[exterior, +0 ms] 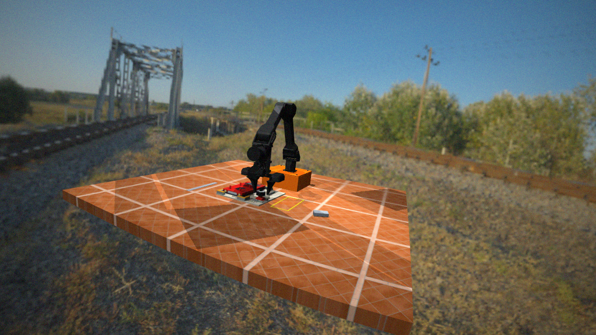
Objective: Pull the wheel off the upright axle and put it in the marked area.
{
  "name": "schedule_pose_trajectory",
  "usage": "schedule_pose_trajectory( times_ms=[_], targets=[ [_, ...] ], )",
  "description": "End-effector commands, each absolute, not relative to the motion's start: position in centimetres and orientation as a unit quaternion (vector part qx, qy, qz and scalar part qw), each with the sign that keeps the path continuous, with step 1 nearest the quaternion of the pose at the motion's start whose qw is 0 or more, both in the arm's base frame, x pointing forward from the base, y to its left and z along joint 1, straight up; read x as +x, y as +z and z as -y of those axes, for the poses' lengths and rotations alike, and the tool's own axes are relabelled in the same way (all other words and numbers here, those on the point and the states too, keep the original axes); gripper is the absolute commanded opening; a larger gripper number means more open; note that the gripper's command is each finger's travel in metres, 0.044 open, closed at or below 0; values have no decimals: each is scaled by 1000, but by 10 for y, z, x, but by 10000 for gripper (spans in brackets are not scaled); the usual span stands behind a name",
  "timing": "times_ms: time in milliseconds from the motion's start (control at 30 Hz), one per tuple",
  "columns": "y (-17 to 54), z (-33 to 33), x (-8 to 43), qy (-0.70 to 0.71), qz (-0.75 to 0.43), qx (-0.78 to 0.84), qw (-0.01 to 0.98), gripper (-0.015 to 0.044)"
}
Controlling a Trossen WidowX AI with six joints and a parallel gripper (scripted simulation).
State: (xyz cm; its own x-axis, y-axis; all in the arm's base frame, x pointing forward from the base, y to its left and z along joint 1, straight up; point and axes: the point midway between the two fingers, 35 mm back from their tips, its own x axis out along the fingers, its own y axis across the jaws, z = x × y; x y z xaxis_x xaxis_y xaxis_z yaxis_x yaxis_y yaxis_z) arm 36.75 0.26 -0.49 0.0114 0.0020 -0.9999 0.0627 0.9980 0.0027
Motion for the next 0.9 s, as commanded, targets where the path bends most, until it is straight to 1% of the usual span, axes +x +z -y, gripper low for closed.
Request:
schedule_pose_trajectory(
  times_ms=[0,67,333,500,533,867],
  targets=[
    [-4,-3,368,-21,-703,23,711,247],
    [-4,-3,368,-21,-703,23,711,195],
    [-4,-3,368,-21,-703,23,711,142],
    [-3,-3,368,-21,-703,23,711,10],
    [-3,-3,368,-21,-703,23,711,0],
    [0,-3,368,-21,-702,23,711,0]
  ],
)
